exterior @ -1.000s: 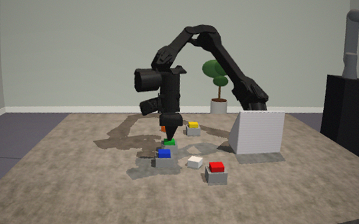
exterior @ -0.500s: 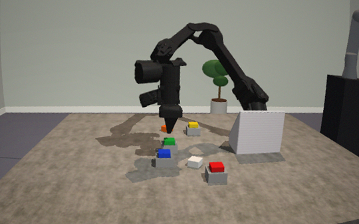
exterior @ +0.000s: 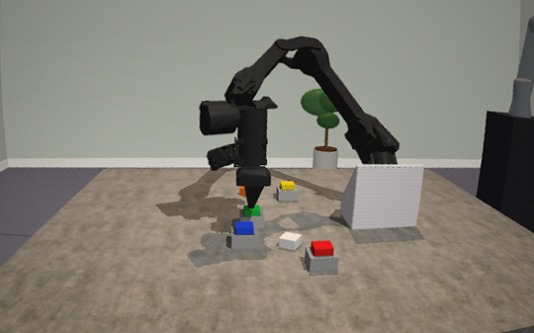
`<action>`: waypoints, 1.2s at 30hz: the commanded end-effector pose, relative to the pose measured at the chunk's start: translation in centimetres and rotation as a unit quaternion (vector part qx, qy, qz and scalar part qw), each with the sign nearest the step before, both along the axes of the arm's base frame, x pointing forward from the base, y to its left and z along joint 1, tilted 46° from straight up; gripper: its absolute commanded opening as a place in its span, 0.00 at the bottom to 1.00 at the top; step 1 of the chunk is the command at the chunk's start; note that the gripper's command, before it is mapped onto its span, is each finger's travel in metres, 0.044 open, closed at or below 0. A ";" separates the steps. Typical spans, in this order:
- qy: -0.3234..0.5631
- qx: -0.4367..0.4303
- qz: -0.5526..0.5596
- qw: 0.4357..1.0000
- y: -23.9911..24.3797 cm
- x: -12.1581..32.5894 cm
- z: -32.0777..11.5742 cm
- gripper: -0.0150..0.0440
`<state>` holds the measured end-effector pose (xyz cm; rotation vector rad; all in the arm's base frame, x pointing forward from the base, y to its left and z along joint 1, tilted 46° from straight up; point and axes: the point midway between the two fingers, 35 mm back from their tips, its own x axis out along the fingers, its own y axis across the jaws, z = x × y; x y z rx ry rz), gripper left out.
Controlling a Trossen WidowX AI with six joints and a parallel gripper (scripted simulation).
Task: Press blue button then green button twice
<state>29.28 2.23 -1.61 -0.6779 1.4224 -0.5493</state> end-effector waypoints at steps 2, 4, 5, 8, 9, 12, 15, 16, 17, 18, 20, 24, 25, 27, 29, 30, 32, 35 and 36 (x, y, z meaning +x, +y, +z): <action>0.003 -0.004 0.002 1.000 -0.5 -0.1 -0.4 0.29; 0.003 -0.004 0.002 1.000 -0.5 -0.1 -0.4 0.29; 0.003 -0.004 0.002 1.000 -0.5 -0.1 -0.4 0.29; 0.003 -0.004 0.002 1.000 -0.5 -0.1 -0.4 0.29; 0.003 -0.004 0.002 1.000 -0.5 -0.1 -0.4 0.29; 0.003 -0.004 0.002 1.000 -0.5 -0.1 -0.4 0.29; 0.003 -0.004 0.002 1.000 -0.5 -0.1 -0.4 0.29; 0.003 -0.004 0.002 1.000 -0.5 -0.1 -0.4 0.29; 0.003 -0.004 0.002 1.000 -0.5 -0.1 -0.4 0.29; 0.003 -0.004 0.002 1.000 -0.5 -0.1 -0.4 0.29; 0.003 -0.004 0.002 1.000 -0.5 -0.1 -0.4 0.29; 0.002 -0.002 0.001 1.000 1.2 -0.2 1.1 0.29; 0.003 -0.003 0.002 1.000 1.7 -0.3 1.7 0.29; 0.003 -0.003 0.002 1.000 1.9 -0.4 1.9 0.29; 0.003 -0.003 0.002 1.000 1.9 -0.4 1.9 0.29; 0.003 -0.003 0.002 1.000 1.9 -0.4 1.9 0.29; 0.004 -0.002 0.004 1.000 2.5 -0.4 1.6 0.38; 0.010 0.005 0.013 1.000 5.5 -0.7 0.2 0.51; 0.013 0.007 0.018 1.000 7.1 -1.0 -0.5 0.56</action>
